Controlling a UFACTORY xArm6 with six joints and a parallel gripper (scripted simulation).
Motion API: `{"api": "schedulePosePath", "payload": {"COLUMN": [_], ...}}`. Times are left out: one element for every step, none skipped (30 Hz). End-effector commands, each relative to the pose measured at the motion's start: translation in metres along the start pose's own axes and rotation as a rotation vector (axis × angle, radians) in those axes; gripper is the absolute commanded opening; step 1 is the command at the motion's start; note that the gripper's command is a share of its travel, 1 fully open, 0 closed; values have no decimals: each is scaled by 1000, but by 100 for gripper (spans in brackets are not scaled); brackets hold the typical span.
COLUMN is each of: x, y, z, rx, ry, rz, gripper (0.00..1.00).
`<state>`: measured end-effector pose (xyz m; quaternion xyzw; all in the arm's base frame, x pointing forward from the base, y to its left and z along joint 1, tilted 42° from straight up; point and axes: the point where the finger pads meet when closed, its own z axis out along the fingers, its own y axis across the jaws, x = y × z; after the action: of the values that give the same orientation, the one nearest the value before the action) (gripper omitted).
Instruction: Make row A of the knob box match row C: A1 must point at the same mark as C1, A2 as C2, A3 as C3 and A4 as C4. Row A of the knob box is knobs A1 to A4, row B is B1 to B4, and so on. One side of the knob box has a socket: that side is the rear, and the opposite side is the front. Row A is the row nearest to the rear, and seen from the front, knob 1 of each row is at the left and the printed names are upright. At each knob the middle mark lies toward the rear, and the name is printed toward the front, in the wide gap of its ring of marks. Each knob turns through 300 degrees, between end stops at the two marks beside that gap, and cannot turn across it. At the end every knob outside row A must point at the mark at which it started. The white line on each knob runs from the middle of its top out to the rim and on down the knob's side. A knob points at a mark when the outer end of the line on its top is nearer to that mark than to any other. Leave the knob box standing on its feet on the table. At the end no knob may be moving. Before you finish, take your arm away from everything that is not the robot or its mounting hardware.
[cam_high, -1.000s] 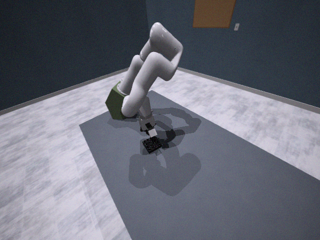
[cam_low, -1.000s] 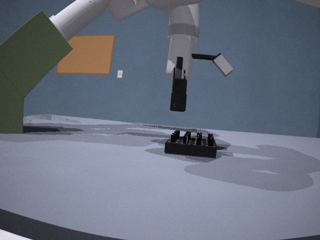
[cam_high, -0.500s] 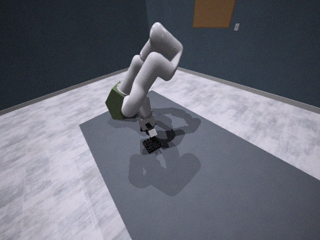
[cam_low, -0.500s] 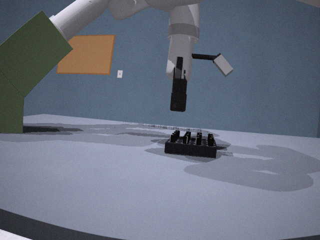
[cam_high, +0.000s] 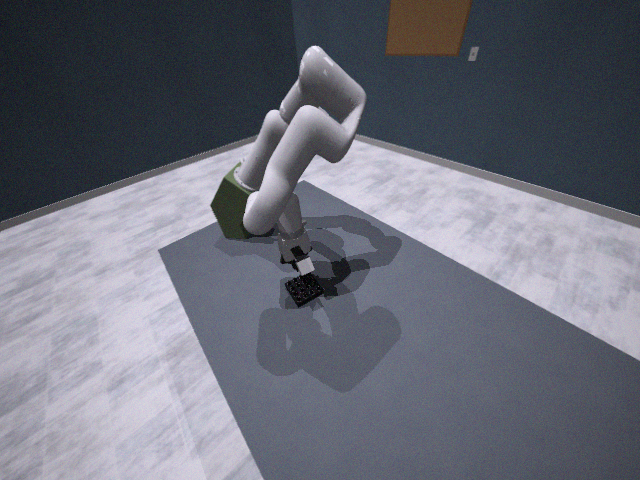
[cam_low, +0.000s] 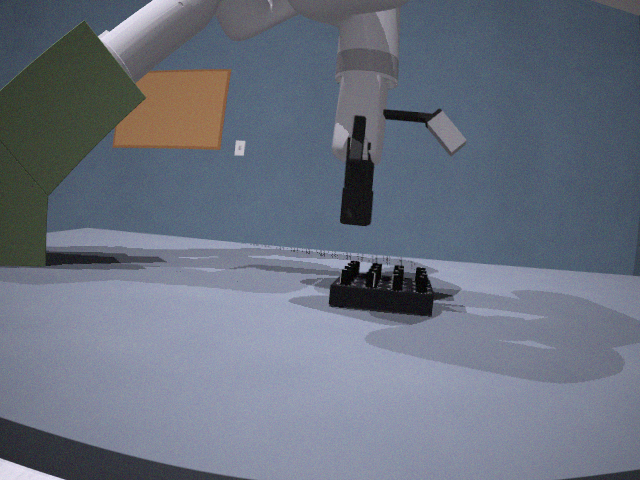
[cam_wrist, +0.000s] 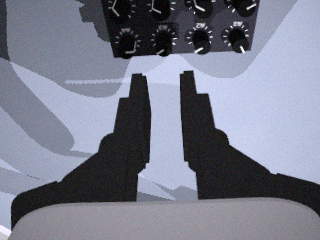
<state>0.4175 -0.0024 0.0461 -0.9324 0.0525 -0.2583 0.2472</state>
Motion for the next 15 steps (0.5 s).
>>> {"api": "schedulePosePath", "payload": {"x": [1, 1, 1, 1, 1, 1, 1, 1, 1, 1, 1, 1, 1, 1, 1], "y": [0, 0, 0, 0, 0, 0, 0, 0, 0, 0, 0, 0, 0, 0, 0], "z": [2, 2, 3, 4, 5, 6, 6, 6, 7, 8, 9, 10, 12, 13, 14], "rx": [0, 0, 0, 0, 0, 0, 0, 0, 0, 0, 0, 0, 0, 0, 0], "ry": [2, 2, 2, 2, 2, 2, 2, 2, 2, 2, 2, 2, 2, 2, 2], "rz": [0, 0, 0, 0, 0, 0, 0, 0, 0, 0, 0, 0, 0, 0, 0], "gripper": [19, 19, 19, 19, 19, 19, 19, 19, 19, 19, 19, 19, 19, 19, 19]}}
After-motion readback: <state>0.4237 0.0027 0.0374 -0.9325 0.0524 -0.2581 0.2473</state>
